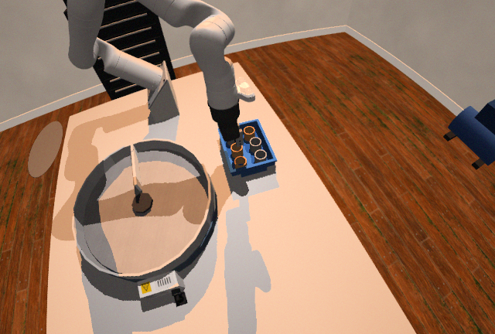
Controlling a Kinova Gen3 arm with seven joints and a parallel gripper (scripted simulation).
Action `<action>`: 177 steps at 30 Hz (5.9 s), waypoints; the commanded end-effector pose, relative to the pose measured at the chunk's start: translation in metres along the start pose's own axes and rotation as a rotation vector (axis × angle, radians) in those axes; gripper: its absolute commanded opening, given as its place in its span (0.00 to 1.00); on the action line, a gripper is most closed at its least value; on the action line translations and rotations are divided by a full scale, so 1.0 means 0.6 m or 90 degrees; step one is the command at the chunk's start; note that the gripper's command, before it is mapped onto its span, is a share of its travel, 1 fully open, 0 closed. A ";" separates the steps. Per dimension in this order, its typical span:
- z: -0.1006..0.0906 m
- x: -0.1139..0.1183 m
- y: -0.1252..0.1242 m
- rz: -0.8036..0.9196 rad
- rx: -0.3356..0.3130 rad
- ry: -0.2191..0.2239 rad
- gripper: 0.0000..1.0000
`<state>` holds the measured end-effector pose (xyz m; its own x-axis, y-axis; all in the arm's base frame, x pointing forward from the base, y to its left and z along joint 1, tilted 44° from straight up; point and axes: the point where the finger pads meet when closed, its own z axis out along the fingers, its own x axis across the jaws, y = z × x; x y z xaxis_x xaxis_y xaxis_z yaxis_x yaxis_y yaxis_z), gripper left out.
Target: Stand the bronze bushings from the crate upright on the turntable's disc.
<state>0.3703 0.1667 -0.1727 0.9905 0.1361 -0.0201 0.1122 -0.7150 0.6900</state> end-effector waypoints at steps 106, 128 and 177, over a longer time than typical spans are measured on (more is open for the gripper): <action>0.091 -0.005 0.006 0.000 -0.007 -0.007 0.36; 0.101 -0.005 0.006 0.000 -0.007 -0.007 0.36; 0.101 -0.005 0.006 0.000 -0.007 -0.007 0.00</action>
<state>0.3720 0.1209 -0.2144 0.9914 0.1275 -0.0289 0.1112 -0.7060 0.6995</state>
